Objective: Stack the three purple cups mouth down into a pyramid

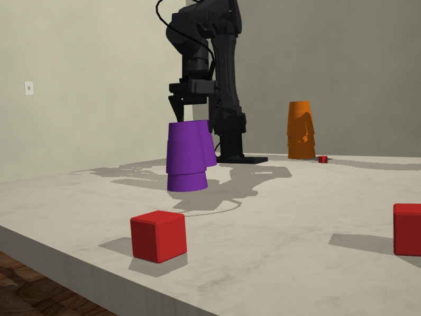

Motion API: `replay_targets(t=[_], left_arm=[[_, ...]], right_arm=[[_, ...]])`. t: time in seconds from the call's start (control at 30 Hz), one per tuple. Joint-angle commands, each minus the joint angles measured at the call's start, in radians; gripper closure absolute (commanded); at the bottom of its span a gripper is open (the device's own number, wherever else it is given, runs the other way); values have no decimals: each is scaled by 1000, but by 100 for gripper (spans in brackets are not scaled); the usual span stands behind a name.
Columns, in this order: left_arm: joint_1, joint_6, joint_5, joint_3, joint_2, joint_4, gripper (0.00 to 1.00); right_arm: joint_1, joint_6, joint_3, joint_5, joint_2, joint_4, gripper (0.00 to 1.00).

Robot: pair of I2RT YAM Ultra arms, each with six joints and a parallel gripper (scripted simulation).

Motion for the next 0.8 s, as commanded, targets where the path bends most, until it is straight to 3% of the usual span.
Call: replay_targets(t=[0.0,0.77], left_arm=[[-7,8,-8,3,-18,-16,0],[-7,8,-8,3,-18,-16,0]], right_arm=[[10,10,-17,3,-21,40,100],[12,12,-61,6,16,102,100]])
